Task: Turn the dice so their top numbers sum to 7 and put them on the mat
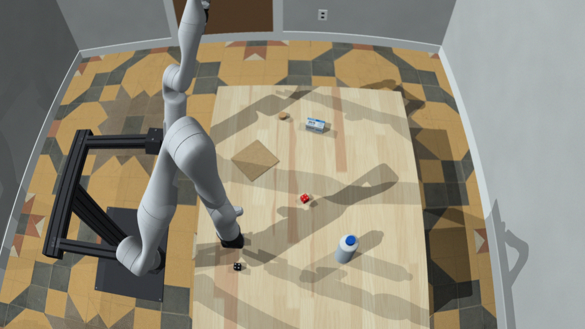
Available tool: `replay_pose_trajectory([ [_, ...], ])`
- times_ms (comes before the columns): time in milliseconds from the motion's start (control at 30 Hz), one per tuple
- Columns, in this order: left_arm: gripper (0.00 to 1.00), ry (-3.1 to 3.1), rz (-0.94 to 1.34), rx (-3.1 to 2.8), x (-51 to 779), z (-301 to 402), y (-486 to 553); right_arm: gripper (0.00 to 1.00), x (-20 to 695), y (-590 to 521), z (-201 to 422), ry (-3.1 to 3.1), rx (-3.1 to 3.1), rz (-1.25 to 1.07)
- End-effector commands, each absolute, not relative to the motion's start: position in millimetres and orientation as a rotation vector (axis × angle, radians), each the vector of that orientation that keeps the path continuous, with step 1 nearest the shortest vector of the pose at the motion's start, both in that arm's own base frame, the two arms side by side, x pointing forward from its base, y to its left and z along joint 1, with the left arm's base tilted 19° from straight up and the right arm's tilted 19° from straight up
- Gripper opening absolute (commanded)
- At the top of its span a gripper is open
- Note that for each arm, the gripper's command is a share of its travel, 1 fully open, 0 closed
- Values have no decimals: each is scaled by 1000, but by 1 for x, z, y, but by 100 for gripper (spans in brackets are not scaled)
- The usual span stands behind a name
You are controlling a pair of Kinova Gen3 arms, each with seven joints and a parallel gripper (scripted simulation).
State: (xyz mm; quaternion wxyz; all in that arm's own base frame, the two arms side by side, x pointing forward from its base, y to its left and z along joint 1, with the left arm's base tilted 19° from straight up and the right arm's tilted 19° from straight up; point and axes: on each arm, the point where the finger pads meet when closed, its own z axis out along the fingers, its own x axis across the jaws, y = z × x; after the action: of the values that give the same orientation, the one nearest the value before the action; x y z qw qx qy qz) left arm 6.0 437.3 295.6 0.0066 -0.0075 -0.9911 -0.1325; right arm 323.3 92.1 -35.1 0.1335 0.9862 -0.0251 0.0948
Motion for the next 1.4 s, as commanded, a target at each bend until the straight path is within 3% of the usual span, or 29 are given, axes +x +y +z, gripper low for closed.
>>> replay_pose_trajectory([
  [0,100,-3101,-417,-23,6,296,437,100,323,92,-35,-73,2860,276],
  [1367,100,-3101,-417,-23,6,296,437,100,334,99,-35,-73,2860,276],
])
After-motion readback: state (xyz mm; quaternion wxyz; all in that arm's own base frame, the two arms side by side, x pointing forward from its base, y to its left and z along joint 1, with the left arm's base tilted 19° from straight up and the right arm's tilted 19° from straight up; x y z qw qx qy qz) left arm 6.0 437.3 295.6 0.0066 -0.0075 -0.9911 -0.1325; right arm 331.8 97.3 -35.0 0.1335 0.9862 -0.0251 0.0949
